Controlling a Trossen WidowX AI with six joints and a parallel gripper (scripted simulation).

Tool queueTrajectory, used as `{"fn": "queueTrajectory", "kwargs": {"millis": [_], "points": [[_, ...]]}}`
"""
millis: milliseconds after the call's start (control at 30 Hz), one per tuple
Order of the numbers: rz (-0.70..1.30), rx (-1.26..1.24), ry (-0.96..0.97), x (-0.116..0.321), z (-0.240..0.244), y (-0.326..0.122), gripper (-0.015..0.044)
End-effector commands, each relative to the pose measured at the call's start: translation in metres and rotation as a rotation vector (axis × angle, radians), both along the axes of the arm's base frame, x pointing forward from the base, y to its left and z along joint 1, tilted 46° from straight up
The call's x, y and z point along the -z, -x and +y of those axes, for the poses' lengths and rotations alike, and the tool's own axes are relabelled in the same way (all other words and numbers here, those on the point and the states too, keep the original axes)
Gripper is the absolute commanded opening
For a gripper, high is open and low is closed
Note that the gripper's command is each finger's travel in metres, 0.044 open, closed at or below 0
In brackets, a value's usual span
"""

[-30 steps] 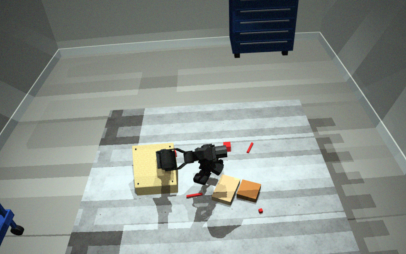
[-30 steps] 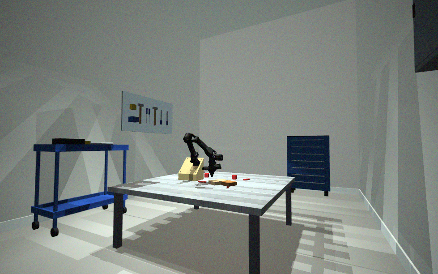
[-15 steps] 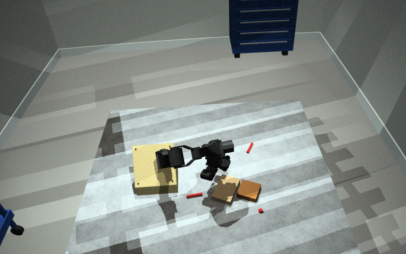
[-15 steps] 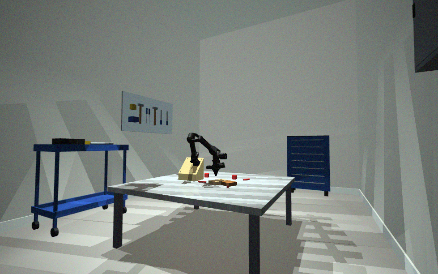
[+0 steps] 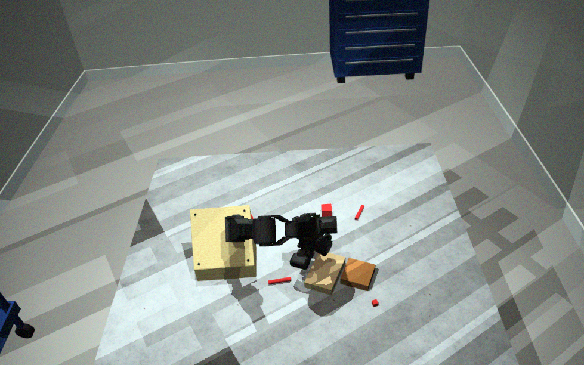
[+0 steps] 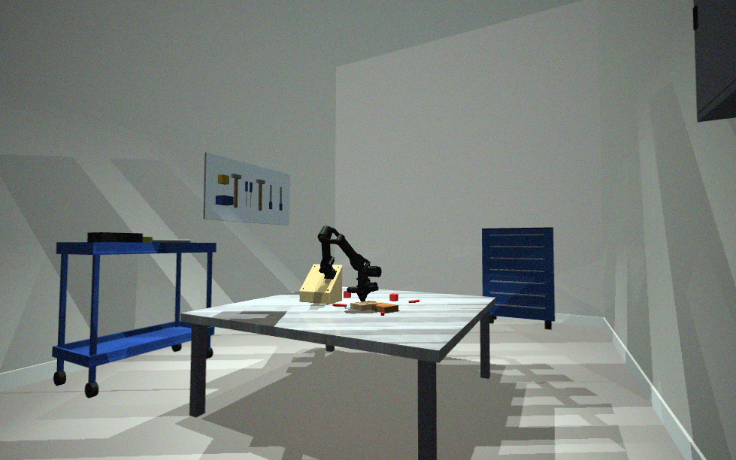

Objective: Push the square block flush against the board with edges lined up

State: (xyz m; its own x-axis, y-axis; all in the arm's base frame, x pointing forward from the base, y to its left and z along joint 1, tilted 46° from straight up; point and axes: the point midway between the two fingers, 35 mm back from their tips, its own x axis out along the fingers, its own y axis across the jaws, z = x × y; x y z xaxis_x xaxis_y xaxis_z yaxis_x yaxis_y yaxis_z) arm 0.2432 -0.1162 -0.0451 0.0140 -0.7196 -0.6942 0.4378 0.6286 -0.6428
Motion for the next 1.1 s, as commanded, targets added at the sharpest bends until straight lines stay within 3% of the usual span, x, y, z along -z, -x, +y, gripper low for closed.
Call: {"fn": "queueTrajectory", "kwargs": {"millis": [0,733,1067], "points": [[0.0,0.0,0.003,-0.002,-0.003,-0.006,0.0],[-0.002,0.0,0.002,-0.012,-0.012,-0.037,0.0],[-0.002,0.0,0.002,-0.007,-0.008,-0.027,0.0]]}}
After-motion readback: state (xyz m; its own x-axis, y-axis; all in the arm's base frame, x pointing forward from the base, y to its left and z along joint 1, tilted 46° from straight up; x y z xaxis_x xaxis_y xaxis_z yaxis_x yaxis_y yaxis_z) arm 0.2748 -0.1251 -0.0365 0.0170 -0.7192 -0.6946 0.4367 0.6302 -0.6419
